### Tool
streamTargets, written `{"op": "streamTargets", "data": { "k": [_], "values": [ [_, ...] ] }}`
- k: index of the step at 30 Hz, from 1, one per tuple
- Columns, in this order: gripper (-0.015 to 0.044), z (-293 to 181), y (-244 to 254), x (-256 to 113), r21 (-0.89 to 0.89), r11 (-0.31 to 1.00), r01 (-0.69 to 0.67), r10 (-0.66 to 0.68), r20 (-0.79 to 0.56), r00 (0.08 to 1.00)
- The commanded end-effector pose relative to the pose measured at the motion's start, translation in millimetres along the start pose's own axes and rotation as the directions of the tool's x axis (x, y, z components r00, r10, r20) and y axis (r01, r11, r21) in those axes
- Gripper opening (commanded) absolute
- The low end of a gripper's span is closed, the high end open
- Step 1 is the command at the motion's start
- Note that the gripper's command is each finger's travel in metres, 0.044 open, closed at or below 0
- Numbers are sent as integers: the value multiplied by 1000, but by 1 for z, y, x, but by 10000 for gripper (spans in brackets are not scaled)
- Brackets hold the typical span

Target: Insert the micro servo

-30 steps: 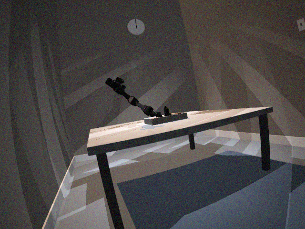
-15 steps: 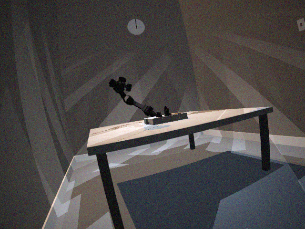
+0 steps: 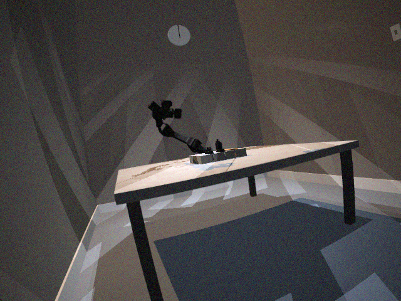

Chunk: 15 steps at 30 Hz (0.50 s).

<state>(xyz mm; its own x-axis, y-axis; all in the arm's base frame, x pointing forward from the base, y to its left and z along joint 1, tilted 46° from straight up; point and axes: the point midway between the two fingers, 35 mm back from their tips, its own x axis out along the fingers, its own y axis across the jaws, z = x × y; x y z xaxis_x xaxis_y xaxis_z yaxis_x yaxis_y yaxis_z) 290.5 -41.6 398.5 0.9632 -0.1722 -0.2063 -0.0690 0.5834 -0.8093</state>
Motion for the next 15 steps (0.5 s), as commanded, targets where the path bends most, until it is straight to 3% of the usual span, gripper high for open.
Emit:
{"op": "streamTargets", "data": {
  "k": [1, 15],
  "values": [
    [0, -7, 23, 24, 81, 993, -87, 92, -65, 994],
    [0, -22, 90, 75, 293, 925, -244, 316, -230, 921]
  ]
}}
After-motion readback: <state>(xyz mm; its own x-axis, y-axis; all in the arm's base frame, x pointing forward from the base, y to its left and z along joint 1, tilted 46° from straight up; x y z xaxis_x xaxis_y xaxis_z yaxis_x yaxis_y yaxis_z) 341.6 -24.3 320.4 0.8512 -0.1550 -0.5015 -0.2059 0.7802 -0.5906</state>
